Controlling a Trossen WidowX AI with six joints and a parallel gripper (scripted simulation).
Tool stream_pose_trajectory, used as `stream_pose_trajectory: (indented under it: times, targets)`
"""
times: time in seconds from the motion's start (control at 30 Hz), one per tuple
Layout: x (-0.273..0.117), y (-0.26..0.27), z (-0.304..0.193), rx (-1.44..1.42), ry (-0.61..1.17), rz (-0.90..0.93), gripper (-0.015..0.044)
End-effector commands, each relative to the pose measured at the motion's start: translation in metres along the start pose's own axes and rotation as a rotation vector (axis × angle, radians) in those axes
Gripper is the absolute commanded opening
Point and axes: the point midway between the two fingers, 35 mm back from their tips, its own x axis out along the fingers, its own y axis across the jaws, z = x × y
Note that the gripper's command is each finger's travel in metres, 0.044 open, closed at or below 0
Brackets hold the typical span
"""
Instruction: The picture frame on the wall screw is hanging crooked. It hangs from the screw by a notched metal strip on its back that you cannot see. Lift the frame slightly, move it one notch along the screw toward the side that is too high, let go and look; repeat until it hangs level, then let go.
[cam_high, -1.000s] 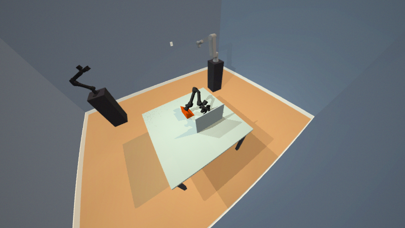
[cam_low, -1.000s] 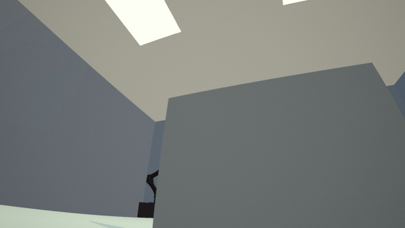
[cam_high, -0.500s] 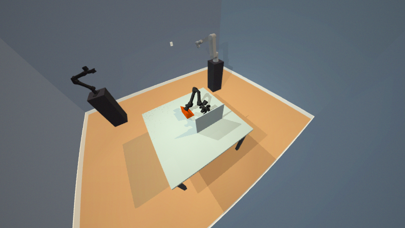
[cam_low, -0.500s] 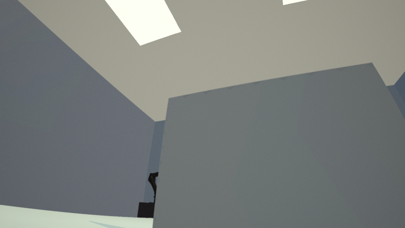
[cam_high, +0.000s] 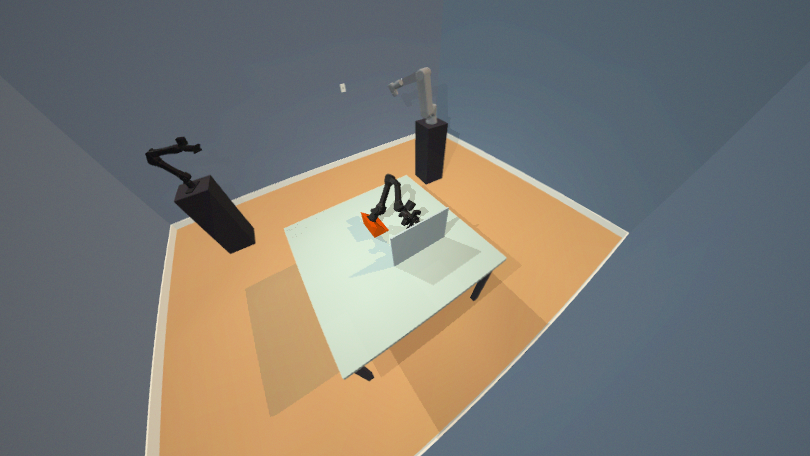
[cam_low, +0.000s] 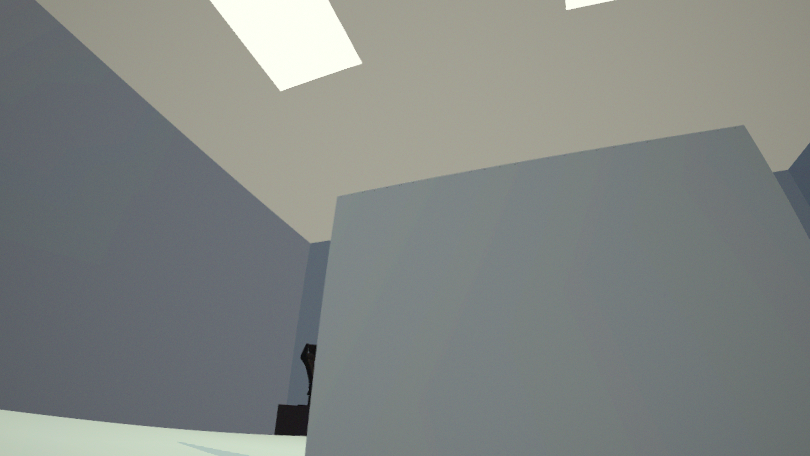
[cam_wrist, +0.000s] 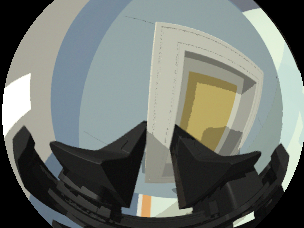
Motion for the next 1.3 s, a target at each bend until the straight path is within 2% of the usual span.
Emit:
stream_pose_trajectory:
  times: [0.0, 0.07, 0.13, 0.17, 1.27]
  targets:
    - [0.0003, 0.0003, -0.0004, 0.005, 0.002, 0.0, 0.0073]
    - [0.0003, 0.0003, -0.0004, 0.005, 0.002, 0.0, 0.006]
    - [0.0003, 0.0003, -0.0004, 0.005, 0.002, 0.0, 0.0007]
    - [0.0003, 0.0003, -0.0004, 0.005, 0.002, 0.0, 0.0]
    - [0.0001, 0.0086, 0.0001, 0.004, 0.002, 0.0, 0.0]
